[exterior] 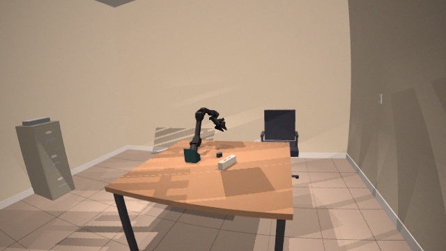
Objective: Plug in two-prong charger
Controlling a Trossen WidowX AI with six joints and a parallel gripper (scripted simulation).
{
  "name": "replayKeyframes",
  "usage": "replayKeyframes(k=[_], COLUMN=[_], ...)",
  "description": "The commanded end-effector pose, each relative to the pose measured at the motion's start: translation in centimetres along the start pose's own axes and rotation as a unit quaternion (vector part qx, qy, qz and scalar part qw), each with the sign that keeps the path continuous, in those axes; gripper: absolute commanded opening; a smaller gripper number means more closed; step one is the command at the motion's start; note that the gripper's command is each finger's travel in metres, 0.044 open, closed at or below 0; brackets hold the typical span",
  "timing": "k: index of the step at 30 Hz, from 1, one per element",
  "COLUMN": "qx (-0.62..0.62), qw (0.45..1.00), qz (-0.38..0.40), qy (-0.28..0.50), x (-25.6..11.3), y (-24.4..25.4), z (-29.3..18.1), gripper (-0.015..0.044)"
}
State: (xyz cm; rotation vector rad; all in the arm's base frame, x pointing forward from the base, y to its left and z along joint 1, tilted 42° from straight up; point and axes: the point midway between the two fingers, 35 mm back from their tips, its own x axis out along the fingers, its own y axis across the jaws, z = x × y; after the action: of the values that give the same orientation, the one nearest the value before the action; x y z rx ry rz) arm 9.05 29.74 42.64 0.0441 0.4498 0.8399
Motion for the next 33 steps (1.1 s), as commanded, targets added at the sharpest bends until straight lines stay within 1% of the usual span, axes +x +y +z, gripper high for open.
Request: replayKeyframes(k=[1, 17, 33], qx=[-0.03, -0.126, -0.196], qw=[0.999, 0.986, 0.961], qz=[-0.011, -0.042, -0.049], qy=[0.019, 0.1, 0.189], x=[1.0, 4.5, 7.0], y=[-1.0, -5.5, -10.4], z=[-0.9, -4.3, -8.1], gripper=[0.044, 0.044, 0.044])
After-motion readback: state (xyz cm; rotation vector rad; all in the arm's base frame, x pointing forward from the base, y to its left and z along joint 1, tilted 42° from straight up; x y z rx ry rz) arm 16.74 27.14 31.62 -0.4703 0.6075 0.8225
